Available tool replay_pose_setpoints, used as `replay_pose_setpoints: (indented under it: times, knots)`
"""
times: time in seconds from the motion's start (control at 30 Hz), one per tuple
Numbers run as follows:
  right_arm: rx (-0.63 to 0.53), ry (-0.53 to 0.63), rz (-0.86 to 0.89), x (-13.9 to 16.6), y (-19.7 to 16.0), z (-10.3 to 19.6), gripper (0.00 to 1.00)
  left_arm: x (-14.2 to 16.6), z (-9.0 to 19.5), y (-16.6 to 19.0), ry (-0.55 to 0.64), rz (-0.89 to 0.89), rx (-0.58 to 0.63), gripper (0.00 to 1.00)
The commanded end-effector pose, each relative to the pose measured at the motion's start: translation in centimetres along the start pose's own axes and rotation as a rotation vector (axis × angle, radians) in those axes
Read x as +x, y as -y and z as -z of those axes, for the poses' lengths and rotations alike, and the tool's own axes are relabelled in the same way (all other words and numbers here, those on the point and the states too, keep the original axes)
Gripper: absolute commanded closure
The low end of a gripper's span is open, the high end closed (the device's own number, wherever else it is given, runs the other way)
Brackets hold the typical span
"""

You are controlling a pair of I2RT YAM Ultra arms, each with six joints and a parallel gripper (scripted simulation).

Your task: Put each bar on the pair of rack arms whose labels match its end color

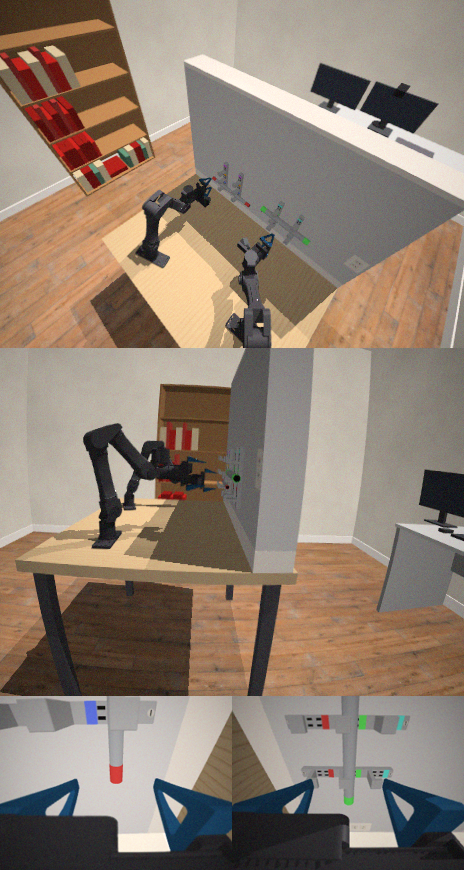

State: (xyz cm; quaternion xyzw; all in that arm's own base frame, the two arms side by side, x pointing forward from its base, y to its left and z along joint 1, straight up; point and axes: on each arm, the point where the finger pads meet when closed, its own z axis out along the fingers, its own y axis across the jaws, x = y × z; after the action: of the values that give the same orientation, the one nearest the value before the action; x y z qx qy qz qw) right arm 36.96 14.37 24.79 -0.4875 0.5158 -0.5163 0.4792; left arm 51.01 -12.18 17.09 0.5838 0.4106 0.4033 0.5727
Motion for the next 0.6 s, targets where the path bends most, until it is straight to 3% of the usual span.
replay_pose_setpoints:
  times: [0.0, 0.57]
  knots:
    - [0.012, 0.003, -0.015, 0.1, 0.7, 0.5, 0.00, -0.1, -1.0, -1.1, -0.001, 0.001, -0.019, 0.00]
    - [0.012, 0.003, -0.015, 0.1, 0.7, 0.5, 0.00, -0.1, -3.1, -1.2, -0.001, 0.001, -0.019, 0.00]
